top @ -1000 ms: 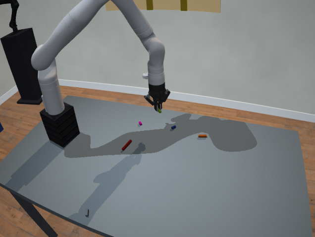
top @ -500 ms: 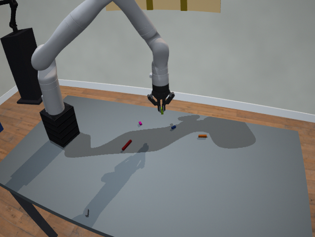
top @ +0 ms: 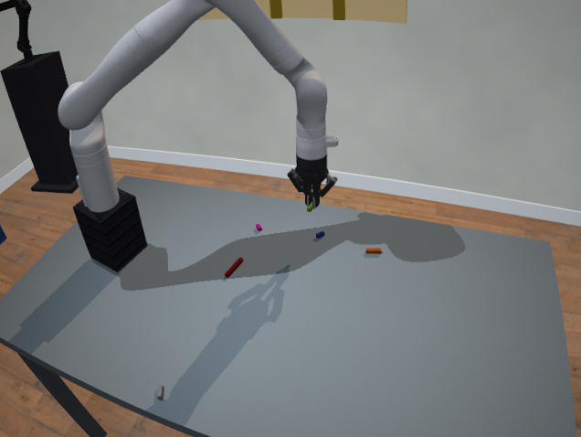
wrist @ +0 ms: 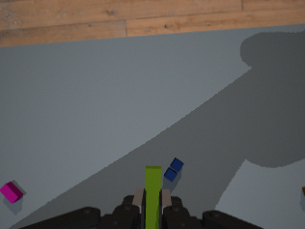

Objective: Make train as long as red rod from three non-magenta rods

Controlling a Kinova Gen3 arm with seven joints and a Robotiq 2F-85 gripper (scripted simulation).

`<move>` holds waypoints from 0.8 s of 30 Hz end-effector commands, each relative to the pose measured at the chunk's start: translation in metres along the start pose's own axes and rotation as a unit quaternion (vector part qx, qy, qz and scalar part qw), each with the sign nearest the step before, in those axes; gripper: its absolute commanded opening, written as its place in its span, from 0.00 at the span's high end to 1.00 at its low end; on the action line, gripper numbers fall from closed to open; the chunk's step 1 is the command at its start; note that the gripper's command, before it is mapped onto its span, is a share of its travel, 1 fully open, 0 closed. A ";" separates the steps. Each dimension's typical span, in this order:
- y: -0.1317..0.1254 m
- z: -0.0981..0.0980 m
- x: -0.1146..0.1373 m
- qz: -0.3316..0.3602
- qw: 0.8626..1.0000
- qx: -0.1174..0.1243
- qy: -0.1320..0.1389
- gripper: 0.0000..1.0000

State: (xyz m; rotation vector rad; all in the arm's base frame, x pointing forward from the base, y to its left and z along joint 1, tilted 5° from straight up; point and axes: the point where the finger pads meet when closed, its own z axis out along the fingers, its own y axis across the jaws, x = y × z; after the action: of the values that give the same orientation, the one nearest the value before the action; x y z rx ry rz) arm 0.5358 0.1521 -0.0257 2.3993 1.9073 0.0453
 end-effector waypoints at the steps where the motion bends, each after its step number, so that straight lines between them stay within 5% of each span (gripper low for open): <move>1: 0.007 0.002 0.008 0.037 0.999 -0.002 -0.002 0.95; 15: 0.031 -0.002 0.027 0.222 0.975 -0.004 0.006 0.95; 24: 0.037 -0.004 0.033 0.266 0.964 -0.004 0.009 0.95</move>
State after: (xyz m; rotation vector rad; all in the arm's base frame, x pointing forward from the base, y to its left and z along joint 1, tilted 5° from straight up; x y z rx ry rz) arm 0.5780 0.1749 -0.0197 2.8346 1.2052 0.1017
